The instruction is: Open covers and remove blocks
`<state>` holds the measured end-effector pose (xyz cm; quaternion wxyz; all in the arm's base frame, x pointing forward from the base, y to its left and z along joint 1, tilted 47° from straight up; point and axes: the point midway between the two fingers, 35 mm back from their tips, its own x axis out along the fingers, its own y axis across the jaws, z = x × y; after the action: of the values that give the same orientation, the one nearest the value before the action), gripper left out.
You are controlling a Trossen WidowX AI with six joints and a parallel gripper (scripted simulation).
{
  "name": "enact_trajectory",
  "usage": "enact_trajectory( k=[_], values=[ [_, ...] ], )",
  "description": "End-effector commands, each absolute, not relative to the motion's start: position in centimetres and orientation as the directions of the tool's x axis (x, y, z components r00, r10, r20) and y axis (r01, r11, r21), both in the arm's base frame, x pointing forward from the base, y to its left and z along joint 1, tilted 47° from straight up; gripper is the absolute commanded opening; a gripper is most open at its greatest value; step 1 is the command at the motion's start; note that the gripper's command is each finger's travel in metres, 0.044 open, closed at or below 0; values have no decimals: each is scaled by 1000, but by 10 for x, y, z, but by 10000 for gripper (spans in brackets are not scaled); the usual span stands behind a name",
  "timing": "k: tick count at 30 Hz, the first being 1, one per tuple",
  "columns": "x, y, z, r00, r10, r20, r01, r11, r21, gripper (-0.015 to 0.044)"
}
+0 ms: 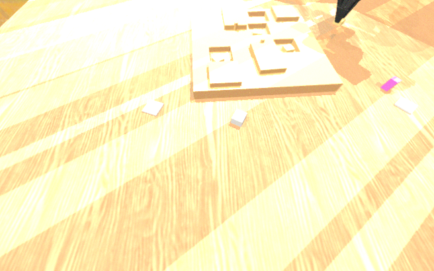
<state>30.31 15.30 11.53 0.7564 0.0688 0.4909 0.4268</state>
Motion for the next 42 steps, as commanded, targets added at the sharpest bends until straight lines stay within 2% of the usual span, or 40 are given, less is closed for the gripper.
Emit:
enact_trajectory(
  k=[1,17,31,42],
  values=[
    [304,157,109,152,710,-687,-570,632,526,80],
    [303,174,95,154,715,-682,-569,628,530,80],
    [303,172,100,152,718,-679,-577,623,528,440],
    [300,145,122,152,712,-685,-574,628,526,440]
  ],
)
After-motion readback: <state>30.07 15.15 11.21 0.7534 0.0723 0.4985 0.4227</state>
